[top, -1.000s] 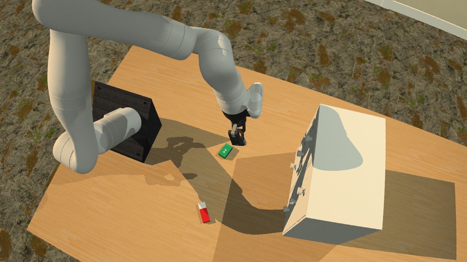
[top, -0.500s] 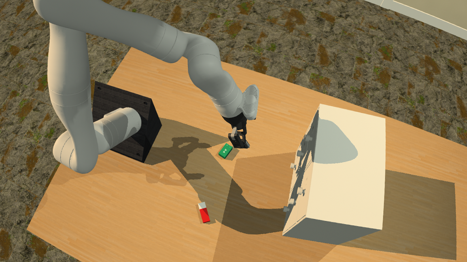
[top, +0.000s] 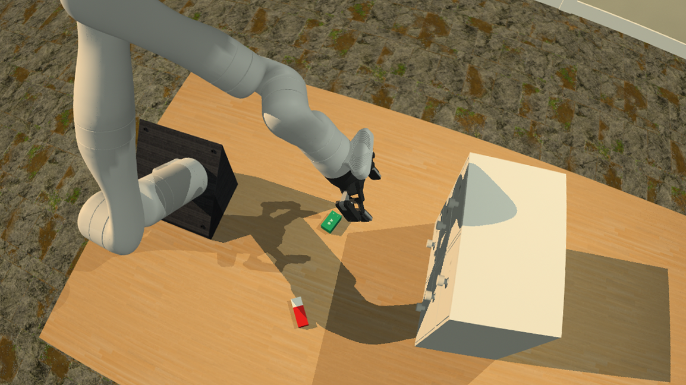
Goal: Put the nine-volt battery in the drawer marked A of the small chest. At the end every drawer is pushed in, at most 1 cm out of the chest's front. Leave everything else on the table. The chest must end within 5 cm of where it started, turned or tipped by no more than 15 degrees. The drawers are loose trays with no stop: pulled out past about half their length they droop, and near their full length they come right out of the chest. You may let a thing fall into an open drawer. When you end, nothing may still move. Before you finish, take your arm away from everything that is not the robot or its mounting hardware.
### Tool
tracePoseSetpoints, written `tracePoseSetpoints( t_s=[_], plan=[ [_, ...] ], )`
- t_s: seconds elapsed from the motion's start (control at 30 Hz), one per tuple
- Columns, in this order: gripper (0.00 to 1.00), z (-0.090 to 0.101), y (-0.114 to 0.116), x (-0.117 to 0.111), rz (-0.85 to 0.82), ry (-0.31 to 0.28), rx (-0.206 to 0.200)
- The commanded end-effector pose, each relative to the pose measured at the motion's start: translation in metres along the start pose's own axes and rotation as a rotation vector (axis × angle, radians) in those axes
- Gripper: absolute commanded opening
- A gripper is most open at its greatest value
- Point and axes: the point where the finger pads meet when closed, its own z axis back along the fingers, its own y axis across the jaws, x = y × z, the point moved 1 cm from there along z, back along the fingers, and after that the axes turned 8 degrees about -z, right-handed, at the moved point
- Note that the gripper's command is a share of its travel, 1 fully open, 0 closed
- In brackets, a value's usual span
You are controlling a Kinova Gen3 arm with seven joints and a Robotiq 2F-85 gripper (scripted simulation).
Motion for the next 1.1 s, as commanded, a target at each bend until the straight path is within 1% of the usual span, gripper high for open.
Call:
tracePoseSetpoints(
  t_s=[0.0,0.47,0.53,0.9,1.07],
  plan=[
    [1.00,-0.003,0.001,0.002,0.005,0.012,0.005],
    [1.00,-0.020,0.001,0.000,0.006,0.130,-0.012],
    [1.00,-0.020,0.001,0.000,0.006,0.130,-0.012],
    [1.00,-0.032,0.001,-0.001,0.006,0.208,-0.023],
    [1.00,-0.035,0.001,-0.001,0.006,0.233,-0.026]
  ],
)
